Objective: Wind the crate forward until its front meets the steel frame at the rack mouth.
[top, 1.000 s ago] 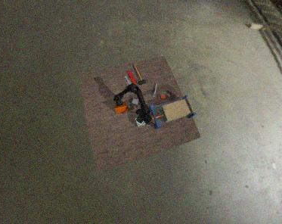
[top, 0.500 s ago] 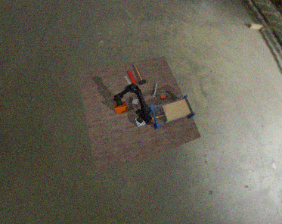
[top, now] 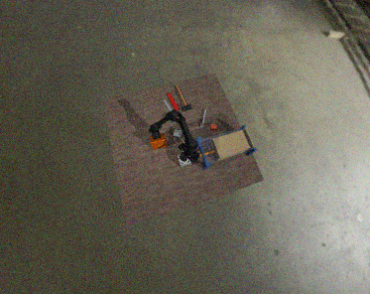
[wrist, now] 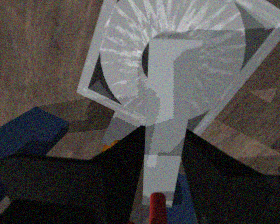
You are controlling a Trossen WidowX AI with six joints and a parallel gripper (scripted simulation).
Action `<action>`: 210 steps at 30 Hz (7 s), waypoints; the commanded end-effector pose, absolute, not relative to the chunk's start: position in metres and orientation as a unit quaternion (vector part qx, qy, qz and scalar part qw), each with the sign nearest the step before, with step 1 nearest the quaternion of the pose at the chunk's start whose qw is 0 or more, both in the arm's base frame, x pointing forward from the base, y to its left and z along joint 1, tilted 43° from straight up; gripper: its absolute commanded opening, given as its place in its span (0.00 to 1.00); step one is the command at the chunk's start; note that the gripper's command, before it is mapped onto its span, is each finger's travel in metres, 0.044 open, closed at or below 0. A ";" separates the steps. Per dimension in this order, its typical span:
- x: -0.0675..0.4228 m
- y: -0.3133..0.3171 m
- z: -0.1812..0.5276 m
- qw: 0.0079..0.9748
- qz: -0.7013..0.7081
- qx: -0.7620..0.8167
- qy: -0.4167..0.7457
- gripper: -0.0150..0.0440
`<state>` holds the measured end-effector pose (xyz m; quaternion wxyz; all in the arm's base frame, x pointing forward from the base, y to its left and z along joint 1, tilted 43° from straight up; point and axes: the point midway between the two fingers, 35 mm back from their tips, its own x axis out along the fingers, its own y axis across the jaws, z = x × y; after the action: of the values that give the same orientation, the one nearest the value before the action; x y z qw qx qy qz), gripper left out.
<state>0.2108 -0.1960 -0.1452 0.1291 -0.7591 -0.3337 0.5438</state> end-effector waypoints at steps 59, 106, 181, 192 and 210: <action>0.194 -0.279 -0.047 0.088 0.553 -0.739 -0.374 1.00; 0.196 -0.283 -0.044 0.090 0.554 -0.739 -0.373 0.25; 0.254 -0.209 -0.090 -0.419 0.427 -0.607 -0.524 1.00; 0.254 -0.202 -0.096 -0.419 0.426 -0.607 -0.524 1.00; 0.255 -0.205 -0.093 -0.424 0.427 -0.604 -0.523 0.30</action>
<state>0.2545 -0.2049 -0.0932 -0.4232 -0.6043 -0.5227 0.4271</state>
